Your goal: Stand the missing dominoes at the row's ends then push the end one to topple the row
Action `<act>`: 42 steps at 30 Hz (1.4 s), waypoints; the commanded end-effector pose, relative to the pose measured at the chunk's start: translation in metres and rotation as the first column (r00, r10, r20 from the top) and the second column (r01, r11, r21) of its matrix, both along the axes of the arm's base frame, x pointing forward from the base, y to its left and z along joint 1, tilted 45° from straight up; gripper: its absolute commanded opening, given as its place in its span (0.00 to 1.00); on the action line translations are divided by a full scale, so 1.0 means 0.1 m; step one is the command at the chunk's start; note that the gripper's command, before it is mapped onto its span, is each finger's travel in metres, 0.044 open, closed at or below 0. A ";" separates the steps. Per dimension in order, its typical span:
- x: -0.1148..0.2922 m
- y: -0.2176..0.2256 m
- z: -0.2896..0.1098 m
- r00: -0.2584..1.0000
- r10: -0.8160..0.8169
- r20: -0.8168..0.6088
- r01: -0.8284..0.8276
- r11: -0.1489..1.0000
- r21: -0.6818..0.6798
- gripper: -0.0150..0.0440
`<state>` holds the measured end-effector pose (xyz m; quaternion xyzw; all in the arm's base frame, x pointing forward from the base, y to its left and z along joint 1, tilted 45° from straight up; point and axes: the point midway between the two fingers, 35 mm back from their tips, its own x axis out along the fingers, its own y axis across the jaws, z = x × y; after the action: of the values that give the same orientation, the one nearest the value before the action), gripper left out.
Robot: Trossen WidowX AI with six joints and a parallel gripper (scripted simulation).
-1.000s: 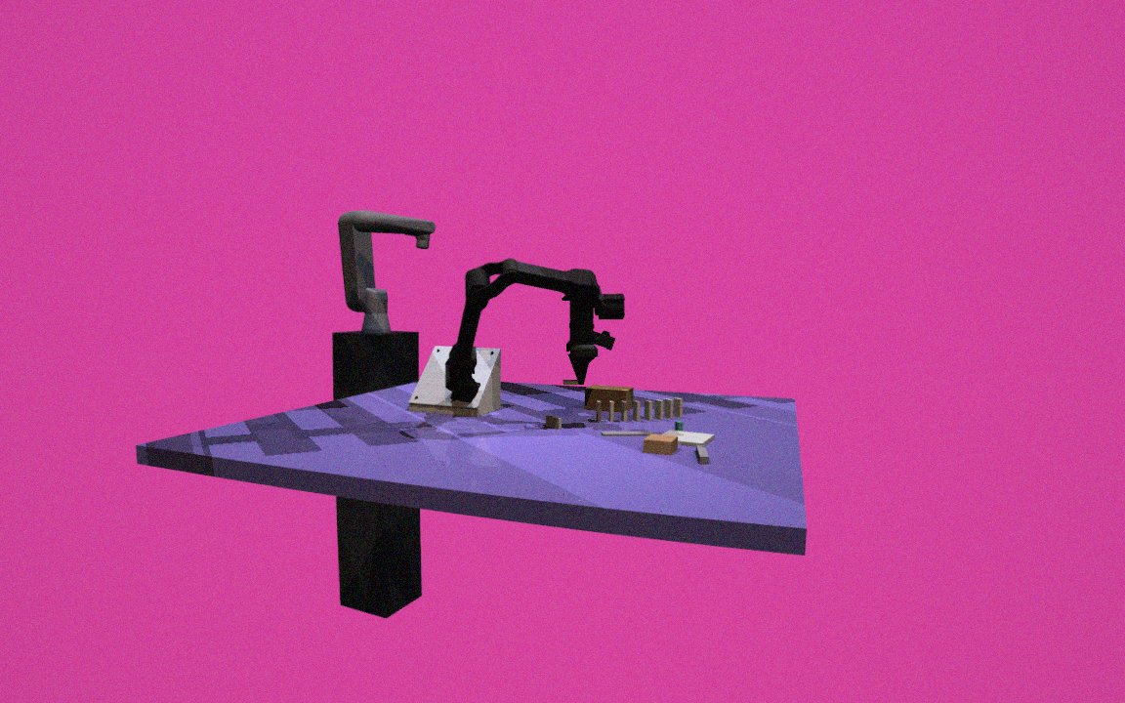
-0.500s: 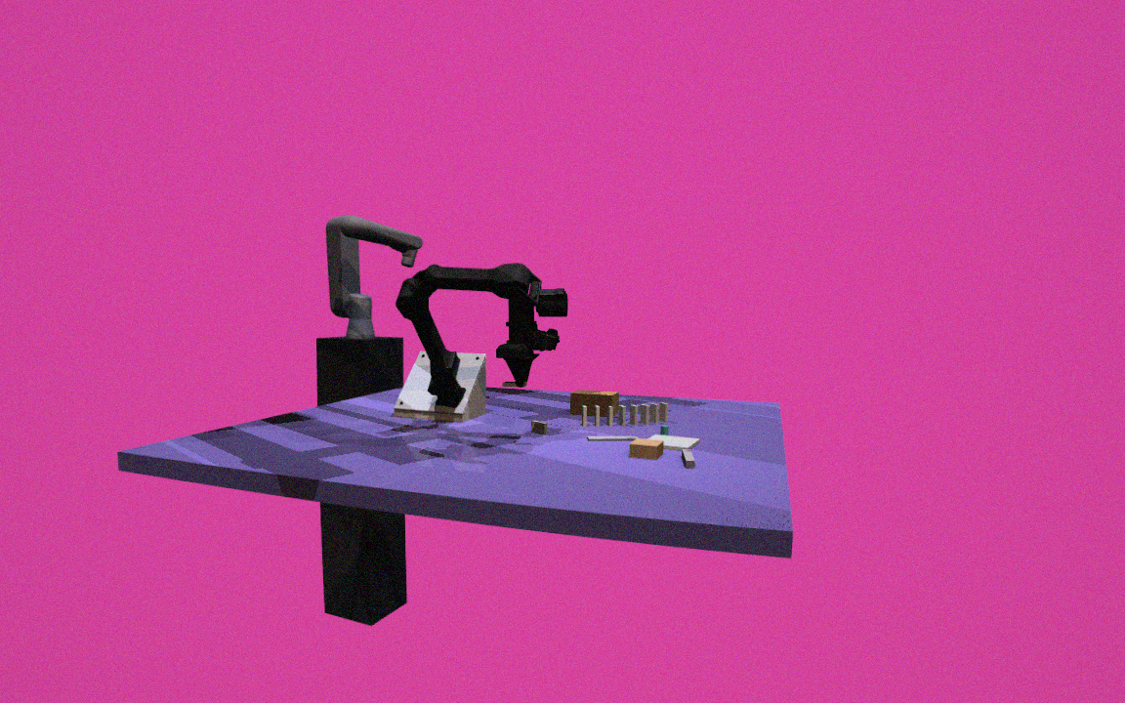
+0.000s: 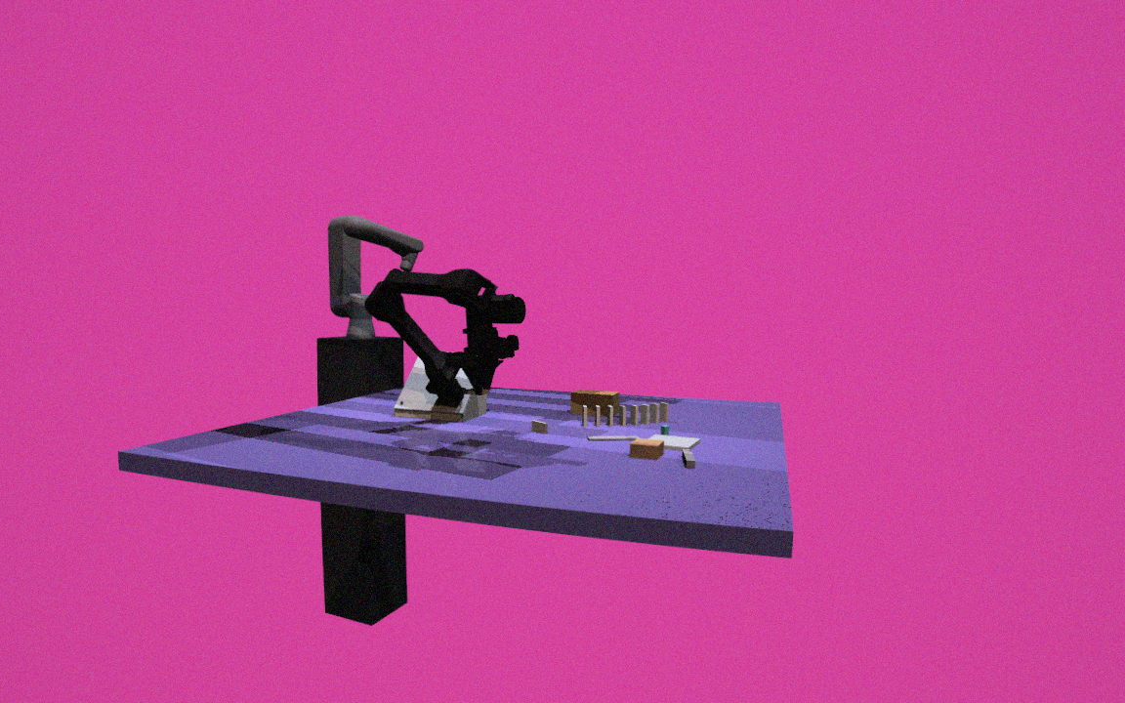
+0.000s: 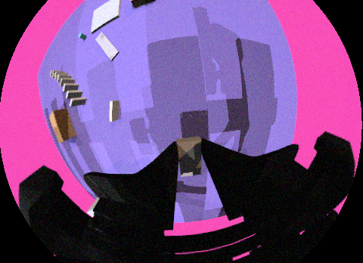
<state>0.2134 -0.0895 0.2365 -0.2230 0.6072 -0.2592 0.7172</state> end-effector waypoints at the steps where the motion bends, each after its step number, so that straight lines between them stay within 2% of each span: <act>1: 0.04 -0.02 -0.12 0.999 -0.023 0.046 0.019 0.998 0.066 0.44; 13: 0.33 -0.13 -0.42 0.955 -0.111 0.276 0.028 0.958 0.286 0.44; 23: 0.57 -0.28 -0.51 0.866 -0.156 0.475 -0.049 0.919 0.392 0.44; 32: 0.71 -0.46 -0.48 0.748 -0.160 0.644 -0.160 0.899 0.409 0.44; 42: 0.75 -0.65 -0.34 0.587 -0.110 0.802 -0.294 0.894 0.337 0.44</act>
<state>0.2890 -0.1513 0.2003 0.0564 0.2686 -0.1582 0.9485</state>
